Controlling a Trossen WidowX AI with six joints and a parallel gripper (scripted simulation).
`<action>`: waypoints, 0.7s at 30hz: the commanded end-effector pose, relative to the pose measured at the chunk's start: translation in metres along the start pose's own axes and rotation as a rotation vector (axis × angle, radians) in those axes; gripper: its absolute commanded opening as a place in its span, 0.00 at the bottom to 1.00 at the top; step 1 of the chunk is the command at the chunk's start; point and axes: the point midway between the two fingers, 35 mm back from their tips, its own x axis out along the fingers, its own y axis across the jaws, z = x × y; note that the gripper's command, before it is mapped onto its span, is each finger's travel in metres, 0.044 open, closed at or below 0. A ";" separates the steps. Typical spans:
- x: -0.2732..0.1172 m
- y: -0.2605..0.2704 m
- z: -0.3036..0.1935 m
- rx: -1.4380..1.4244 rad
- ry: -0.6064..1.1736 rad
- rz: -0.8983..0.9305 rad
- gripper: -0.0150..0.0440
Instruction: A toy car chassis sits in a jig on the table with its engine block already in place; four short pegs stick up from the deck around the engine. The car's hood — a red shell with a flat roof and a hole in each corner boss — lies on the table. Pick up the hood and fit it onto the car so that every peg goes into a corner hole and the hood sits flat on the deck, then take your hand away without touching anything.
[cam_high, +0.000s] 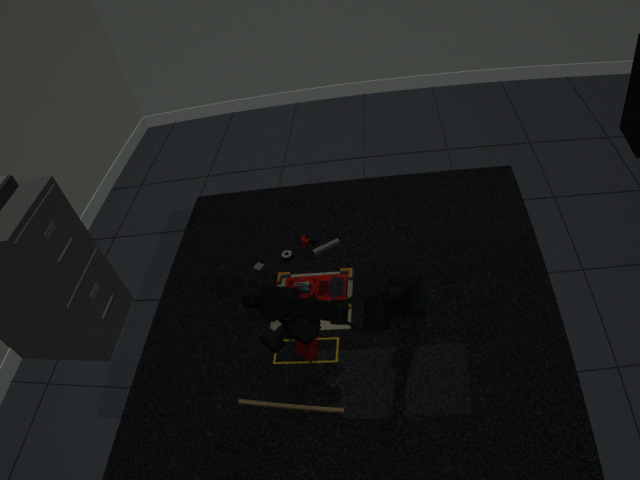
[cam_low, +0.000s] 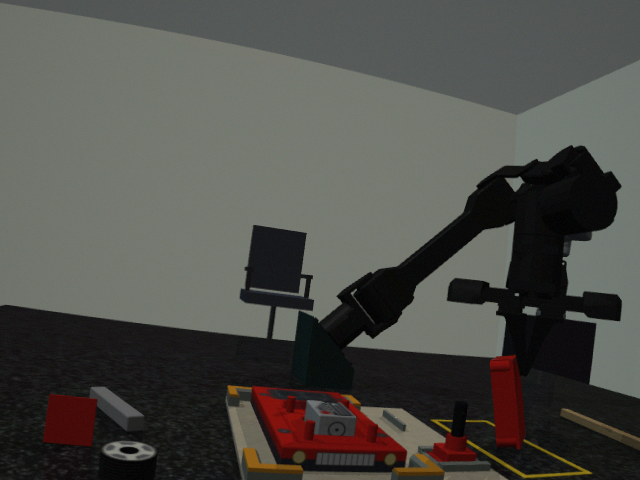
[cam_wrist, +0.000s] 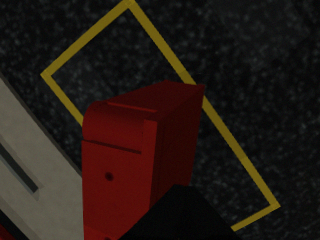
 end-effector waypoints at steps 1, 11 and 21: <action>0.000 0.004 0.000 -0.003 0.004 0.002 0.25; 0.000 0.010 0.000 -0.003 0.004 0.002 0.25; 0.000 0.017 0.000 -0.003 0.003 0.003 0.25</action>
